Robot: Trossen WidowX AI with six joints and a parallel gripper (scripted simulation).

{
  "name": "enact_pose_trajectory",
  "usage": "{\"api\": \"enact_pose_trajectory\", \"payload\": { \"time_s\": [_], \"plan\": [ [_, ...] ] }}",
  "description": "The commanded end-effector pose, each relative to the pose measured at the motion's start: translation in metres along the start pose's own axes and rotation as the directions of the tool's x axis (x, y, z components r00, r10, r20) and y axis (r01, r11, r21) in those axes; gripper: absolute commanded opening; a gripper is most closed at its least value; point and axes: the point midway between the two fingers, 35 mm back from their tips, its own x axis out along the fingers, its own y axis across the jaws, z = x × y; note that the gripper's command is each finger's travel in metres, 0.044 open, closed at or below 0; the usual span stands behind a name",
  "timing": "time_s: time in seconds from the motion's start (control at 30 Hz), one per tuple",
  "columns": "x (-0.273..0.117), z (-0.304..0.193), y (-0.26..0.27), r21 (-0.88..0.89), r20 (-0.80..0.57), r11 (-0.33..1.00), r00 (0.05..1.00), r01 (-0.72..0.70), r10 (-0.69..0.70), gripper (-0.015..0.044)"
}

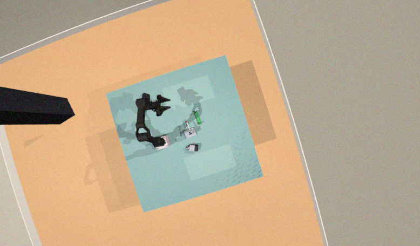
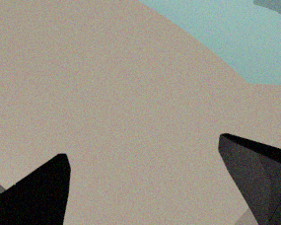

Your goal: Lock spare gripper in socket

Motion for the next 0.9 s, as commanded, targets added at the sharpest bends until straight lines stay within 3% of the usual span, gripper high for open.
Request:
{"api": "enact_pose_trajectory", "payload": {
  "time_s": [0.0,0.1,0.2,0.33,0.47,0.7,0.8,0.87],
  "plan": [
    [0.002,0.002,0.001,0.008,0.014,1.0,1.0,-0.002,0.002,0.0374],
    [0.029,0.028,0.01,0.121,0.202,0.992,0.979,-0.046,0.021,0.03],
    [0.056,0.062,0.022,0.262,0.428,0.954,0.904,-0.145,0.02,0.03],
    [0.079,0.103,0.036,0.412,0.671,0.847,0.741,-0.334,-0.034,0.03],
    [0.093,0.137,0.046,0.486,0.825,0.677,0.545,-0.552,-0.149,0.03],
    [0.107,0.17,0.06,0.396,0.859,0.283,0.243,-0.874,-0.451,0.03],
    [0.113,0.174,0.066,0.29,0.794,0.121,0.168,-0.949,-0.584,0.03],
    [0.115,0.175,0.068,0.261,0.774,0.086,0.155,-0.962,-0.614,0.03]
  ]
}}
